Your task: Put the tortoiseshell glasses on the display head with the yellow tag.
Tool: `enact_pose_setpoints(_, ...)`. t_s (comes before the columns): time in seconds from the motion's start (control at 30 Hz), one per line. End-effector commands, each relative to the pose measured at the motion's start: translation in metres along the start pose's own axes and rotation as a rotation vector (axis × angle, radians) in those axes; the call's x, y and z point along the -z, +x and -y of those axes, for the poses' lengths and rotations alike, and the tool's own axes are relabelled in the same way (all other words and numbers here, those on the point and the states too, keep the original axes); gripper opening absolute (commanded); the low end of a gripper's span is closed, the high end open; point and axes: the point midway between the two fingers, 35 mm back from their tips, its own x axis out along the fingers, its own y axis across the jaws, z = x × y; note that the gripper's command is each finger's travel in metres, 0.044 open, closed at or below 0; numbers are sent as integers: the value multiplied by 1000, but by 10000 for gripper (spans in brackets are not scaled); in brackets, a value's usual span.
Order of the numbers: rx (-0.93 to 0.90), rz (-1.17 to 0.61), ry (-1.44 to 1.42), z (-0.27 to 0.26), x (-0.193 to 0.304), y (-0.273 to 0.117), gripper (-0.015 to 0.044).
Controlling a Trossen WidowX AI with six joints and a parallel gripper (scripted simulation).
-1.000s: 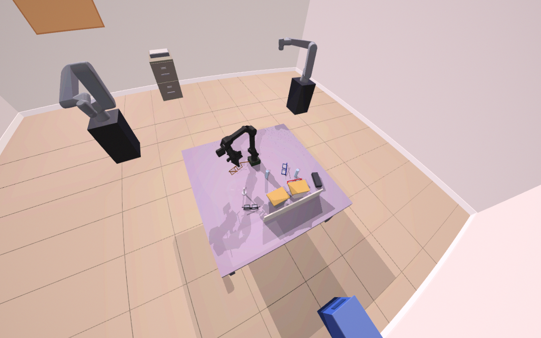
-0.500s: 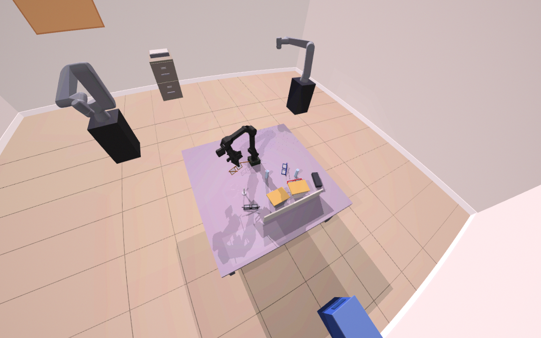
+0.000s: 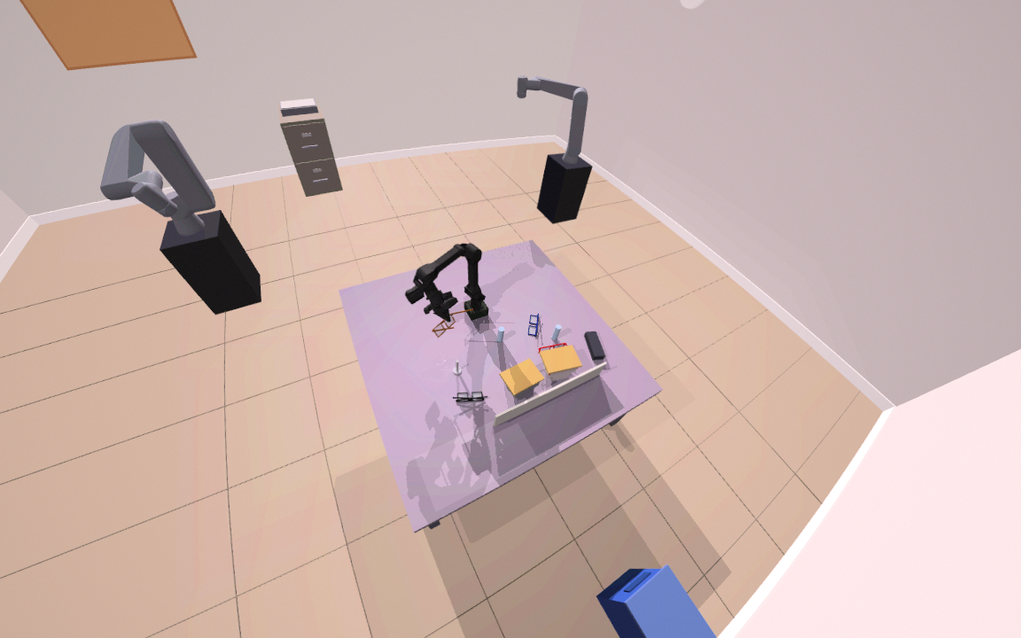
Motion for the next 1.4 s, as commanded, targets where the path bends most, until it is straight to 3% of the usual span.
enact_pose_setpoints(0.0, -15, 37, -170, 5, -3, 9, 0)
enact_pose_setpoints(0.7, -13, 229, -1095, 30, -18, 50, 0)
enact_pose_setpoints(1.37, 112, 423, -1974, 52, -39, 85, 0)
